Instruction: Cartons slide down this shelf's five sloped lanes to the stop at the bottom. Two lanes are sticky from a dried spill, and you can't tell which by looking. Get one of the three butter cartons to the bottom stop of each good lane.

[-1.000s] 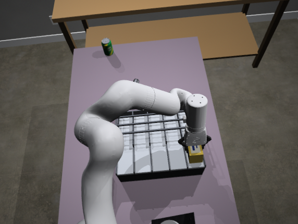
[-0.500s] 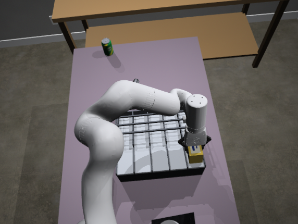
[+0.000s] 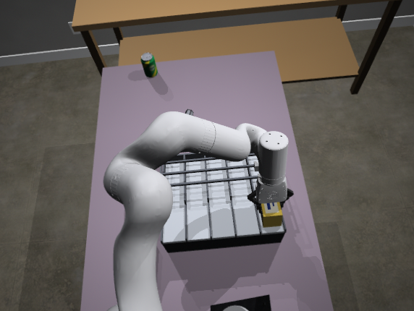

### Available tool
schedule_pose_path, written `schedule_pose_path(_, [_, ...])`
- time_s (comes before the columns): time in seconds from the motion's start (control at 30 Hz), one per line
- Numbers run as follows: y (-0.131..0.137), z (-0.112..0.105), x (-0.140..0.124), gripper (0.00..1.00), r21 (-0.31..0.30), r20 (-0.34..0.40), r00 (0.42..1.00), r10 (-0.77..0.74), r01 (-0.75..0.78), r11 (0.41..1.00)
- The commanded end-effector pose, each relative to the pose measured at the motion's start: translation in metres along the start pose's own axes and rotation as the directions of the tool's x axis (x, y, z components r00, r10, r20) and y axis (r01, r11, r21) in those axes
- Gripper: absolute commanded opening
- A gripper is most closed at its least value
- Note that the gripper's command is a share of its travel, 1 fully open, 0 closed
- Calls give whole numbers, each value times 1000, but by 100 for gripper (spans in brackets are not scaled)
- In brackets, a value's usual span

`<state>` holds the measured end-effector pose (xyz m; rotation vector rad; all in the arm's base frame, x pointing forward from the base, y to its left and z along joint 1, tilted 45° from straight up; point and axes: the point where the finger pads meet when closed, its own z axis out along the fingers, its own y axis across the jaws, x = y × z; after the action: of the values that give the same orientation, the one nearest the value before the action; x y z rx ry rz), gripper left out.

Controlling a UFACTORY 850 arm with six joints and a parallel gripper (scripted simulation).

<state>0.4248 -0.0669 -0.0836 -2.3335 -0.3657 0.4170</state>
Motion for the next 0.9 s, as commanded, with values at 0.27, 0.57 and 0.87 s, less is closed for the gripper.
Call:
schedule_pose_path(0.27, [0, 2, 0, 0, -1, -2, 1000, 0, 0, 1000])
schedule_pose_path(0.57, [0, 2, 0, 0, -1, -2, 1000, 0, 0, 1000])
schedule_pose_path(0.87, [0, 4, 0, 0, -1, -2, 1000, 0, 0, 1000])
